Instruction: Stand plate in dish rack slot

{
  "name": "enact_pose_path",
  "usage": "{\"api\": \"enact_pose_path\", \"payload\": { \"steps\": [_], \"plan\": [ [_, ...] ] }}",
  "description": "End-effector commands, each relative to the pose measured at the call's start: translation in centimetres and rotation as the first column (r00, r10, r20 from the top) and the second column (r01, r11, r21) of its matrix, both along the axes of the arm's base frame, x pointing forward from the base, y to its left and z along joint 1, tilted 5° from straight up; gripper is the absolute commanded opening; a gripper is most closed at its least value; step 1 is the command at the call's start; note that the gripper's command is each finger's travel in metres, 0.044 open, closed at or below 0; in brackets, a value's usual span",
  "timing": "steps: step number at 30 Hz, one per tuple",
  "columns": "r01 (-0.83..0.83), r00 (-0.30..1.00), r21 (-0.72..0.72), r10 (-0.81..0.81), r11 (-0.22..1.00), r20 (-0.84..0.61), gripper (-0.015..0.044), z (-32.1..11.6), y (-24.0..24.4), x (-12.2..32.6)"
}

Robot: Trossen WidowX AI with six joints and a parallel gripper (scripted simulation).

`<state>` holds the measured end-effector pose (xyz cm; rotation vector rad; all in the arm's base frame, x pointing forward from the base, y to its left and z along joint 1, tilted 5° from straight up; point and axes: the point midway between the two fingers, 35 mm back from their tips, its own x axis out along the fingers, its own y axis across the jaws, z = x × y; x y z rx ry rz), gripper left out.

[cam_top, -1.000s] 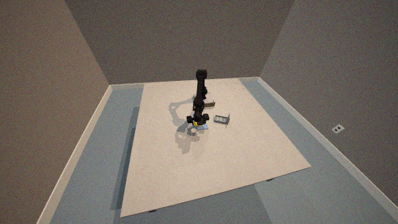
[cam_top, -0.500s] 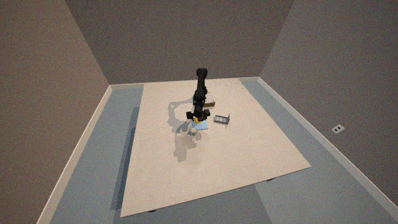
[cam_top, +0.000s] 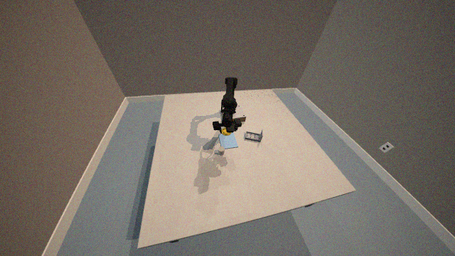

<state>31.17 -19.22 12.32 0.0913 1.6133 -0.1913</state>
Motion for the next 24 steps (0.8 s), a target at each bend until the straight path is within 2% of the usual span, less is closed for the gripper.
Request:
{"api": "enact_pose_path", "payload": {
  "steps": [1, 11, 20, 24],
  "plan": [
    [0.005, 1.000, -0.001, -0.005, 1.000, 0.005, 0.0000, 1.8, 0.1, 0.1],
    [0.028, 1.000, -0.001, -0.028, 1.000, 0.007, 0.0000, 3.9, 1.2, 0.2],
    [0.326, 0.945, -0.004, -0.326, 0.945, 0.023, 0.0000, 3.3, 13.5, -1.4],
    [0.425, 0.905, -0.007, -0.425, 0.905, 0.027, 0.0000, 2.8, 17.2, -3.1]
  ]
}}
